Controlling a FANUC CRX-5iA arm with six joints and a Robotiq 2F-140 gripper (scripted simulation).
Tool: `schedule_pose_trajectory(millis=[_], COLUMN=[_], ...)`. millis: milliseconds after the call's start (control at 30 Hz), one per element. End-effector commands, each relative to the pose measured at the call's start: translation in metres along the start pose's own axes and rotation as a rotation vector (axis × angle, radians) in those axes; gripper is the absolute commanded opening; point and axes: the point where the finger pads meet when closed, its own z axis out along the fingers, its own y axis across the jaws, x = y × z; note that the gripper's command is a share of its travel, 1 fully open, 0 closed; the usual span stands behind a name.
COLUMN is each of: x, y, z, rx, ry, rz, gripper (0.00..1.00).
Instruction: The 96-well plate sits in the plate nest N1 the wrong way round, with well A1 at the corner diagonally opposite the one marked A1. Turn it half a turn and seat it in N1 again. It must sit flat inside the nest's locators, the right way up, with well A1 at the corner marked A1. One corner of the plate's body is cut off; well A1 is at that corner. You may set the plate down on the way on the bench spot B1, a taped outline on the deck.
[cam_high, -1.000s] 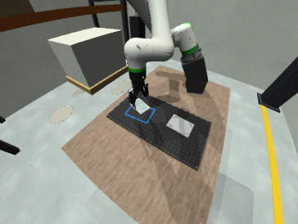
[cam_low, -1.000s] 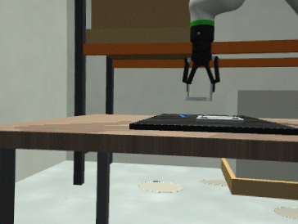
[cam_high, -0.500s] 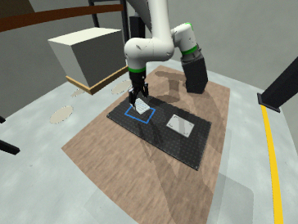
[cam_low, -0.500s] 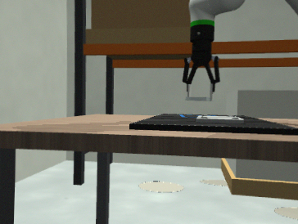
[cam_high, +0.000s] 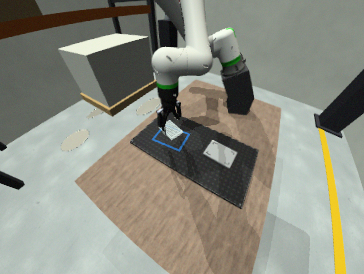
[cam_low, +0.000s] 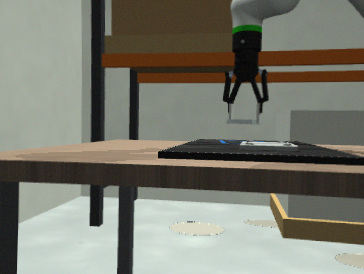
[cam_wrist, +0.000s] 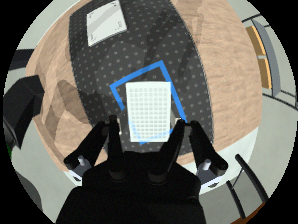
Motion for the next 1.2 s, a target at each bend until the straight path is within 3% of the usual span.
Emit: schedule_pose_trajectory(millis=[0, 1167], x=[0.0, 0.0], y=[0.0, 0.0], z=[0.002, 0.022], rx=[0.0, 0.0], ry=[0.0, 0.0], rz=[0.0, 0.0], gripper=[0.0, 0.0])
